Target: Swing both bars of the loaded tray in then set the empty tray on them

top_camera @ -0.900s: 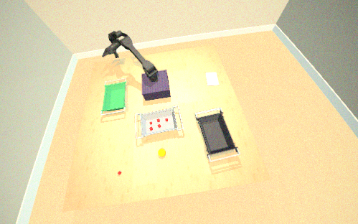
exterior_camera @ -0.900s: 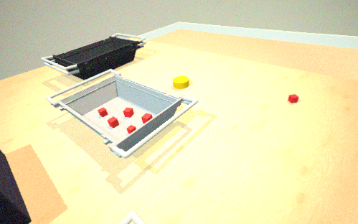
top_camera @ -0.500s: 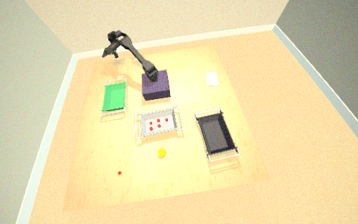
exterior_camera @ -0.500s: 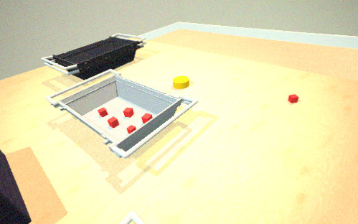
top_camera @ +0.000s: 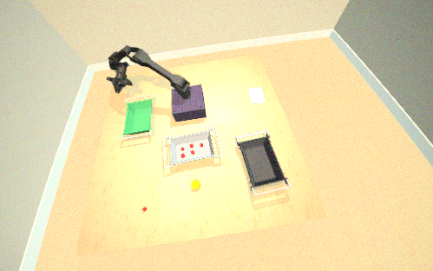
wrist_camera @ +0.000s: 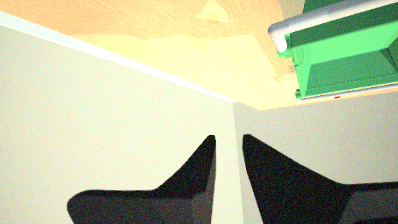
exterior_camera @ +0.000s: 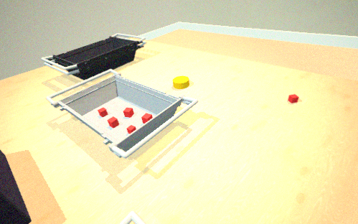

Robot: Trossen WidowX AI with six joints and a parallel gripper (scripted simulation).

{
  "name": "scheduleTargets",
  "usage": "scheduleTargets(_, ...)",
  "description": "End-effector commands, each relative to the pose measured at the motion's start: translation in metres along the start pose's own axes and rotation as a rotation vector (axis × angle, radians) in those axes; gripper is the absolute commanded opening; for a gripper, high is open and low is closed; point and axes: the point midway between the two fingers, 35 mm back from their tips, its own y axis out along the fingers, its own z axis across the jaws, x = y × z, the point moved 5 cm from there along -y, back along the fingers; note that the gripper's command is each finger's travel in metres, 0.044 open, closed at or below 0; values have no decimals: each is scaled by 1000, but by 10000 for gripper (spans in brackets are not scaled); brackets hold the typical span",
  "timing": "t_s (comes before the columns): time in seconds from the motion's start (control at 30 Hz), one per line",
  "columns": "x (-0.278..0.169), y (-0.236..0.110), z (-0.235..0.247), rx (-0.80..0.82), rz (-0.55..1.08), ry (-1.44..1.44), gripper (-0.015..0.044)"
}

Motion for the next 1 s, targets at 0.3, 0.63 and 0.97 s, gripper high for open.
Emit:
scheduleTargets(0.3,-92,173,-99,-481,-193,-907,82)
scheduleTargets(0.63,-145,275,-250,-969,-132,-1823,82)
scheduleTargets(0.97,-170,305,-397,-1365,122,-2543,82)
